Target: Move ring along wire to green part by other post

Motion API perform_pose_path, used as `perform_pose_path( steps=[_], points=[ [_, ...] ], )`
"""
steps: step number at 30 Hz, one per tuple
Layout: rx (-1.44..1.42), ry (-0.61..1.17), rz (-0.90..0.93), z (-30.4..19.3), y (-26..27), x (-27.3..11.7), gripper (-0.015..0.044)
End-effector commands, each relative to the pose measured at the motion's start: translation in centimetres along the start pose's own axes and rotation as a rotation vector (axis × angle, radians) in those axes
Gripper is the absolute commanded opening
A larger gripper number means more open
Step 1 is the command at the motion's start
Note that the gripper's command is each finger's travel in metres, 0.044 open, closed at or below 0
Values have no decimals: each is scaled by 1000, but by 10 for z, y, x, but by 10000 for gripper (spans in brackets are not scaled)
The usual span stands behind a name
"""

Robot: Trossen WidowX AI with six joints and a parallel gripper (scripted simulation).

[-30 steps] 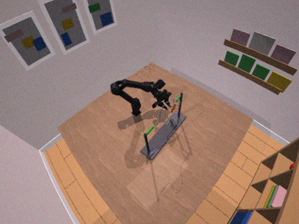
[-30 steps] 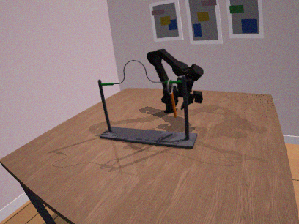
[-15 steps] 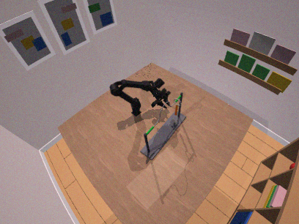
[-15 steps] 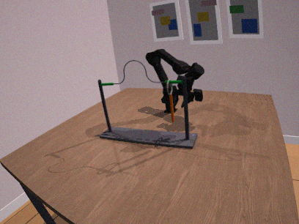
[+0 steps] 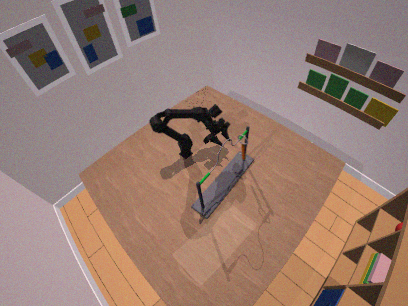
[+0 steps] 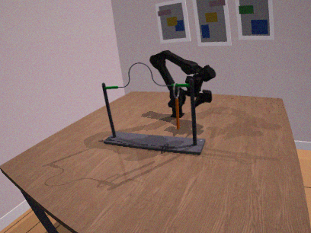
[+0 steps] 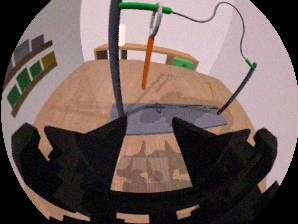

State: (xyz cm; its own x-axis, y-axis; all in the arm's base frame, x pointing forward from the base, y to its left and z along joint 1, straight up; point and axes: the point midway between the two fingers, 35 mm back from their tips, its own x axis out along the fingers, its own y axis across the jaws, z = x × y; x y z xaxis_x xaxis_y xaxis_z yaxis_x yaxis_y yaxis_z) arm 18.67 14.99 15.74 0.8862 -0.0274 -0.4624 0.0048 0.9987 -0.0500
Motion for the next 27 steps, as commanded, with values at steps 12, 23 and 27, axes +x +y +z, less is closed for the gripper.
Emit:
perform_pose_path(
  steps=[12,23,27],
  points=[
    [7,-20,9,6,-1,-20,440],
    [7,-20,9,6,-1,-20,440],
    [7,-20,9,6,-1,-20,440]
  ],
)
